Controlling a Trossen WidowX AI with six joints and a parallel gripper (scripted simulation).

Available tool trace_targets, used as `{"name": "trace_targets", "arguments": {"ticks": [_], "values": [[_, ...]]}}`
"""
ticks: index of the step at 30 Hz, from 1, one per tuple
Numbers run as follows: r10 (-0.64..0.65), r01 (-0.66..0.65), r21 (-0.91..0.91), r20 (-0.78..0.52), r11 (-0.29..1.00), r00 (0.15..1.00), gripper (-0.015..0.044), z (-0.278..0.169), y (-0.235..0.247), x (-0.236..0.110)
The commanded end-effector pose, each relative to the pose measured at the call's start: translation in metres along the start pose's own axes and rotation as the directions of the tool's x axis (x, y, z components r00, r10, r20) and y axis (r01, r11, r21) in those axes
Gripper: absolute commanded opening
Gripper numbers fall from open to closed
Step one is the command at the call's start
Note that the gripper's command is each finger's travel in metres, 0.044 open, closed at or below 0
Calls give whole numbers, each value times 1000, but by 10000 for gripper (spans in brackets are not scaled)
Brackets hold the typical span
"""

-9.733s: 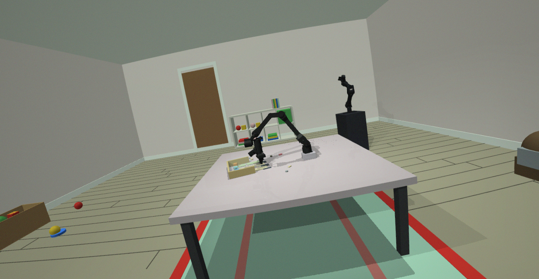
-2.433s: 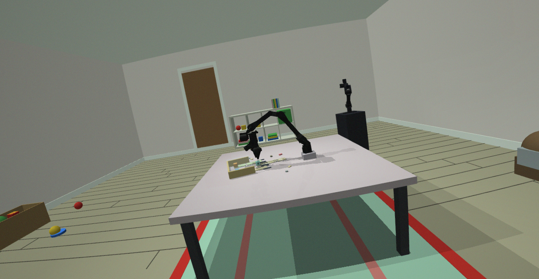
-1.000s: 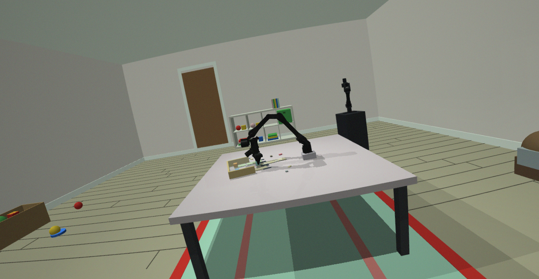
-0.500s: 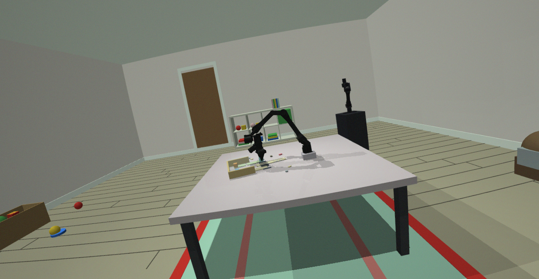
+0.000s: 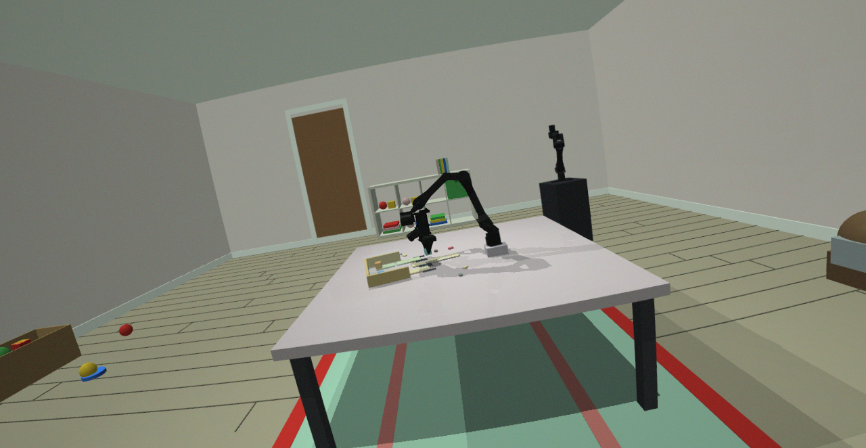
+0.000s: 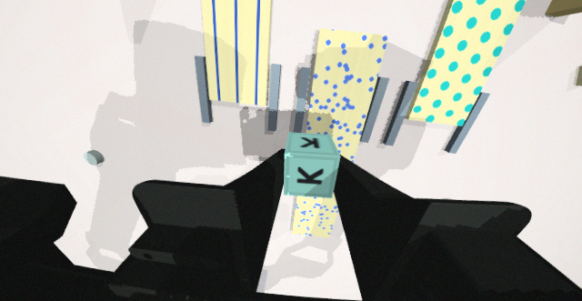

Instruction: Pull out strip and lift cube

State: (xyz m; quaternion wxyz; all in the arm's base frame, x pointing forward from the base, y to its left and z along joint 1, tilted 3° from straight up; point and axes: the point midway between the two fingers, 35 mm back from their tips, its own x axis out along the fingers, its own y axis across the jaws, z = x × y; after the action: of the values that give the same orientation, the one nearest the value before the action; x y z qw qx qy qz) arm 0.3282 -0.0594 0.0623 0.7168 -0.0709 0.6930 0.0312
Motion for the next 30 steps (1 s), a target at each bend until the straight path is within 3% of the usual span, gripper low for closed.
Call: {"name": "trace_targets", "arguments": {"ticks": [1,8,15,30], "values": [[-5,5,4,2,1000,1000,0,-14,4,-1],[-5,5,4,1,1000,1000,0,-30,10,0],[-5,5,4,1,1000,1000,0,-30,10,-35],[-5,5,4,1,1000,1000,0,-30,10,-36]]}}
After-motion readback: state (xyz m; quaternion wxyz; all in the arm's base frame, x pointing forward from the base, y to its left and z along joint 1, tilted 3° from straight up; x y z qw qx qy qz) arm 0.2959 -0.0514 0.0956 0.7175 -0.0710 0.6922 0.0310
